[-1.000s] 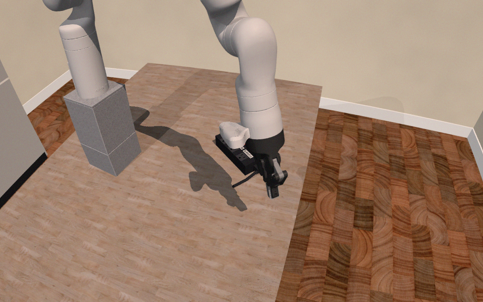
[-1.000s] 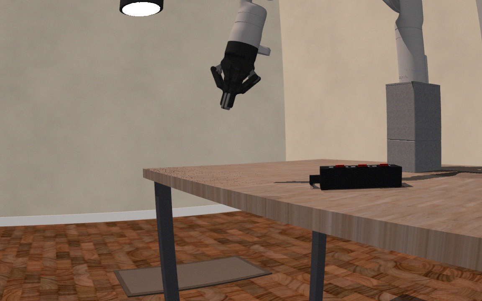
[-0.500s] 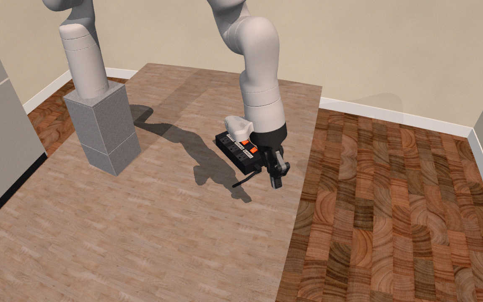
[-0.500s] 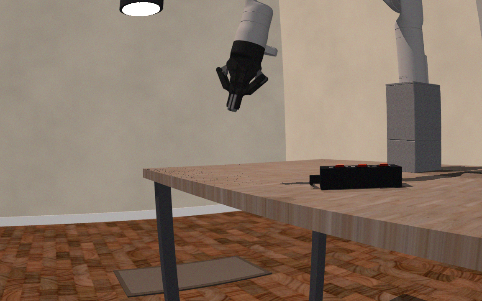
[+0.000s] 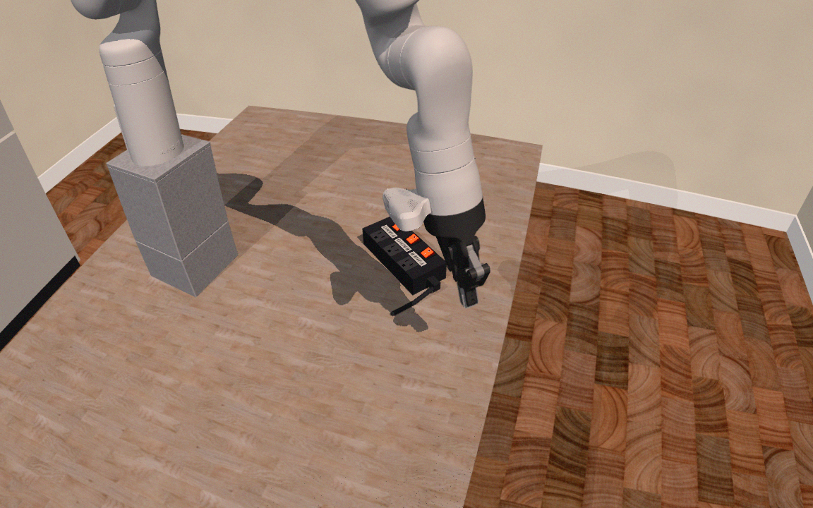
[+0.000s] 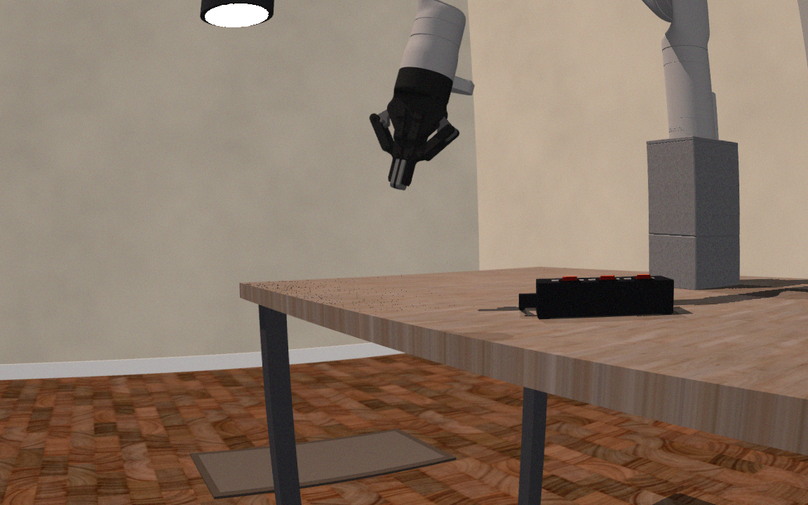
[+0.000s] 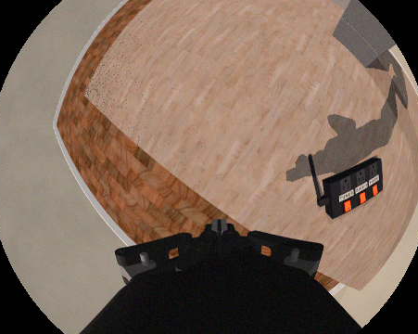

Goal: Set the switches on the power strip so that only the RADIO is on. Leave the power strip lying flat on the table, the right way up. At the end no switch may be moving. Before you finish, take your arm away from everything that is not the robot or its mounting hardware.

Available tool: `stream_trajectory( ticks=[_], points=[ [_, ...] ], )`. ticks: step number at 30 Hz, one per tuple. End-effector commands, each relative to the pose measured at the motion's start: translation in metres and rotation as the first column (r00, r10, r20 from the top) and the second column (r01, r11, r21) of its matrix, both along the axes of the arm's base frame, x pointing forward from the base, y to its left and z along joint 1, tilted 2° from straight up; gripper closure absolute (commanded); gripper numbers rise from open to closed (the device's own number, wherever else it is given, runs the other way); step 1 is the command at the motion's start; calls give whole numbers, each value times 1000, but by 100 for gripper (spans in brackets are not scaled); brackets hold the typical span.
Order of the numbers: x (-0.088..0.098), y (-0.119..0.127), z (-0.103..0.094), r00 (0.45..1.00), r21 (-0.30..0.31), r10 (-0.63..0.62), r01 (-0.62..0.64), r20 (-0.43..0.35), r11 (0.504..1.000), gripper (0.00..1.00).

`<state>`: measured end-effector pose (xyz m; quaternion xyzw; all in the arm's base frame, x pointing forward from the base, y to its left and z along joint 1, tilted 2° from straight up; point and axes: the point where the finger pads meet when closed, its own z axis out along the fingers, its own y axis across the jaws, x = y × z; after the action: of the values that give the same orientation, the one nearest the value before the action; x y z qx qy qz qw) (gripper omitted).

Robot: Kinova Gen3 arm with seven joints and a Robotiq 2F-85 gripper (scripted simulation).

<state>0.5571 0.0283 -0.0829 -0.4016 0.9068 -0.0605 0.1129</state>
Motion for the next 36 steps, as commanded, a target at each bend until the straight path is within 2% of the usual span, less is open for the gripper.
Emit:
stream_trajectory(
  ticks=[1,4,5,15,16,28,29,36],
  points=[
    [-2,6,-1,1000,7,1,-1,1,1000,100],
    [-2,6,-1,1000,7,1,-1,1,1000,100],
    [-8,24,-5,1000,27,-7,7,-4,1000,100],
    [-7,24,-4,1000,27,-7,7,-2,1000,100],
    [-14,41,-8,1000,46,-14,14,-8,999,100],
    [-13,41,-7,1000,46,-14,14,-6,999,100],
    [-20,58,-11,1000,64,-21,22,-13,998,100],
    [-19,58,-10,1000,64,-21,22,-11,998,100]
  ],
)
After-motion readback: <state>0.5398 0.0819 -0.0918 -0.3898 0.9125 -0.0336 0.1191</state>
